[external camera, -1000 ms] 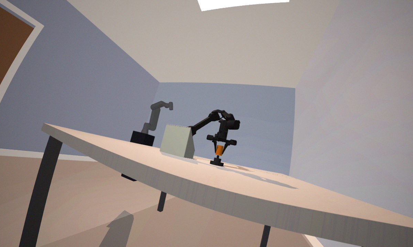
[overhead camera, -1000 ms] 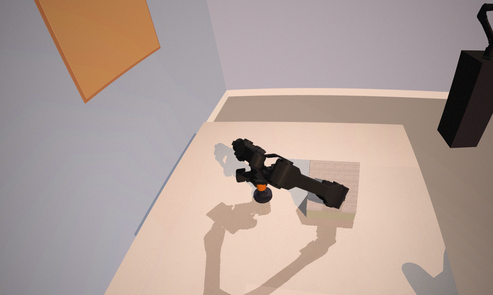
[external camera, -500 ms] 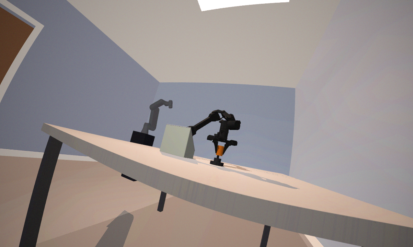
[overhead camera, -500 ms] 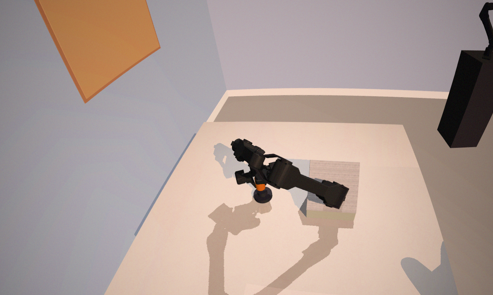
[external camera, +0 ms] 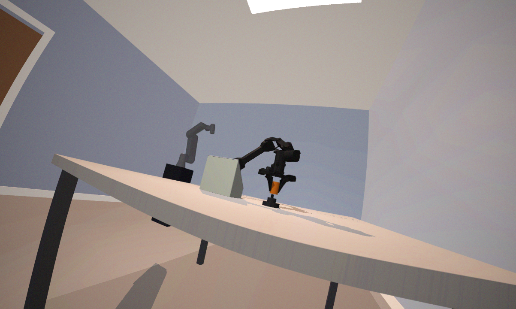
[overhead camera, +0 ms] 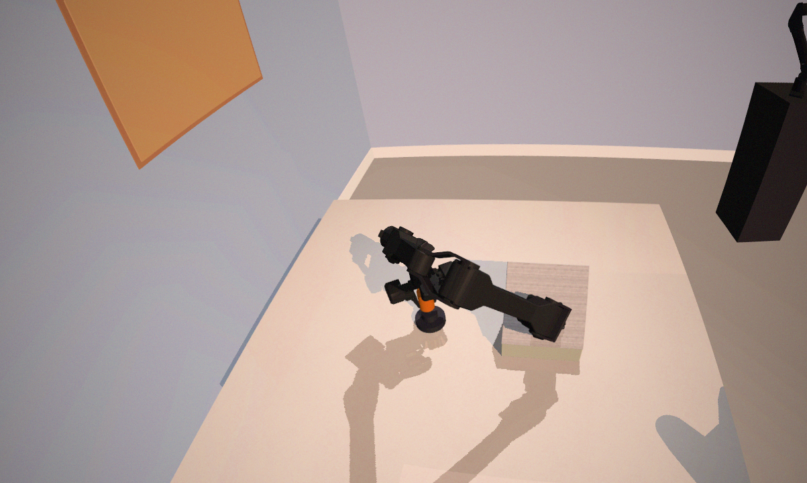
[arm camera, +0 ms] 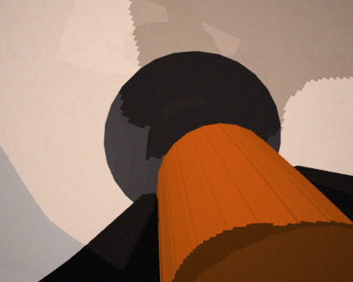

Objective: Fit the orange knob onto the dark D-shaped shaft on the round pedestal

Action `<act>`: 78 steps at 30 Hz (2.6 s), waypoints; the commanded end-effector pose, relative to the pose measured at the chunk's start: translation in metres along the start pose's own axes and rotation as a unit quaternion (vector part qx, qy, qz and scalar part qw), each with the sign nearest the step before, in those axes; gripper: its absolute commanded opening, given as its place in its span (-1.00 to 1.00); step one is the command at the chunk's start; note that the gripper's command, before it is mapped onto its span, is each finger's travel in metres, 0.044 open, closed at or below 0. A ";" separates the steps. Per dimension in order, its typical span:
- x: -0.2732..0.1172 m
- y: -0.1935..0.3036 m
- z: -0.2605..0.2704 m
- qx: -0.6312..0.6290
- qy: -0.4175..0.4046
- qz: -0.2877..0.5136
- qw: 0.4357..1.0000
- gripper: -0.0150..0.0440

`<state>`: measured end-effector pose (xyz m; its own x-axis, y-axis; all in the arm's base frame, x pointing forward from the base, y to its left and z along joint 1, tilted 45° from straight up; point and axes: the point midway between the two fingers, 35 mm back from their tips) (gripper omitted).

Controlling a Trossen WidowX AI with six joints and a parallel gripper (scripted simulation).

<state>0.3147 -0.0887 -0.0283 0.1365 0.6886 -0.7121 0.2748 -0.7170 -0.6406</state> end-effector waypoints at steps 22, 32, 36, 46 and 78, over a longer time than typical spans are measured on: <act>-0.001 0.001 -0.001 -0.048 0.002 0.001 0.999 -0.49; 0.003 0.001 -0.002 -0.048 0.002 0.001 0.999 -0.49; 0.003 0.001 -0.002 -0.048 0.002 0.001 0.999 -0.49; -0.002 0.000 0.000 -0.062 0.002 0.001 0.998 -0.49; 0.003 0.001 -0.001 -0.152 0.002 0.001 0.988 -0.49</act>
<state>0.3146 -0.0866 -0.0298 0.1323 0.6904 -0.7112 0.5483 -0.6487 -0.5277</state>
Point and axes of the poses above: the point midway between the two fingers, 35 mm back from their tips, its own x axis out along the fingers, its own z axis across the jaws, y = z × x, and after that the axes turned 10 degrees about x, right-handed
